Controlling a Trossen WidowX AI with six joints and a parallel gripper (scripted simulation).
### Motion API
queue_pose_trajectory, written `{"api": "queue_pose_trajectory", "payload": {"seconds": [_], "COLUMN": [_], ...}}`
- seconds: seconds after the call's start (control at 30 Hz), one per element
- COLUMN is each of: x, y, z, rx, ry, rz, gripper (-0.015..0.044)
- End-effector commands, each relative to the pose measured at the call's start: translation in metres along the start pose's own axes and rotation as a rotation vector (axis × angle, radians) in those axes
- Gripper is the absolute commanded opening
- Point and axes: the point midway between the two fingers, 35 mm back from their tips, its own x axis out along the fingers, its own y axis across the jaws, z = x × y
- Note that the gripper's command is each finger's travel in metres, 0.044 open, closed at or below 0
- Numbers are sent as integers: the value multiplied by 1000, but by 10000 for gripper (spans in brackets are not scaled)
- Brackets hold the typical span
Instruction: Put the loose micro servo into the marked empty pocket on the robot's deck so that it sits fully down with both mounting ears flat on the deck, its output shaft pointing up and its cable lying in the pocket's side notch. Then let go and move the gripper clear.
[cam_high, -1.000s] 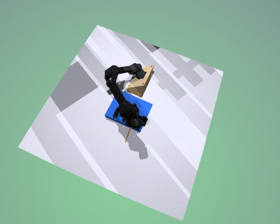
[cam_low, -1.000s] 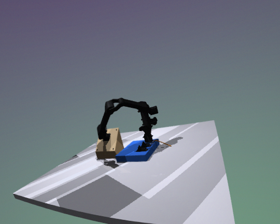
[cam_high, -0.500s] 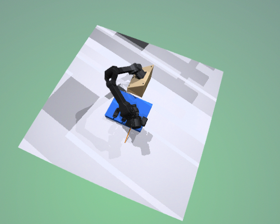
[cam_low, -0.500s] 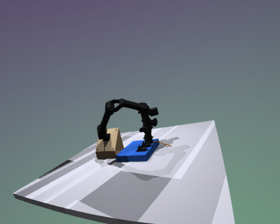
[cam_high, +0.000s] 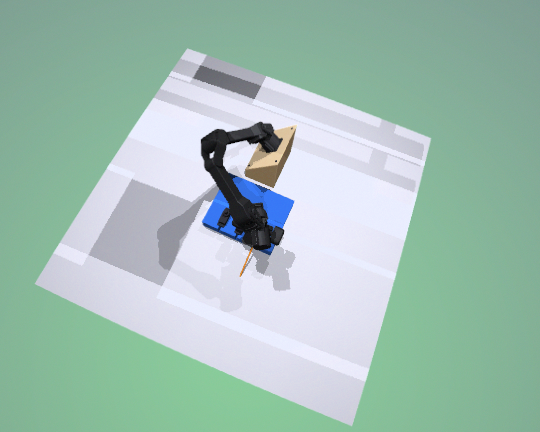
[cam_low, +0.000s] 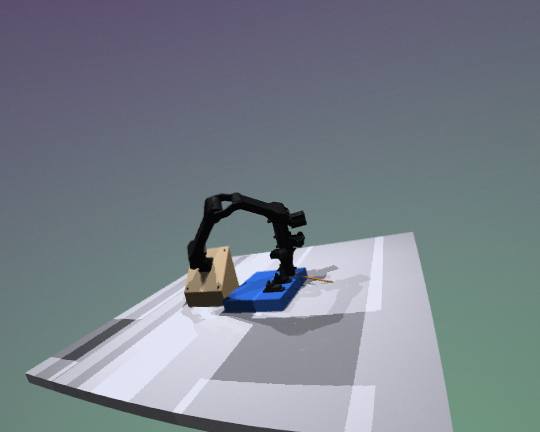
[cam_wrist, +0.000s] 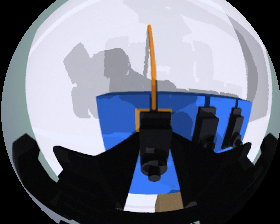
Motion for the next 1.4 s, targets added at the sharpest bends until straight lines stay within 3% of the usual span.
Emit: {"api": "queue_pose_trajectory", "payload": {"seconds": [0.0,0.63,0.87,1.07,1.23,1.37], "x": [3,25,24,-8,-12,-24], "y": [1,0,0,-1,0,4], "z": [0,0,-1,-3,-5,-24], "rx": [-6,-6,-6,-6,-6,-16], "ry": [-6,-6,-6,-5,-5,-10], "rz": [-3,-4,-4,-2,-2,3], "gripper": [0,0,184,187,187,292]}}
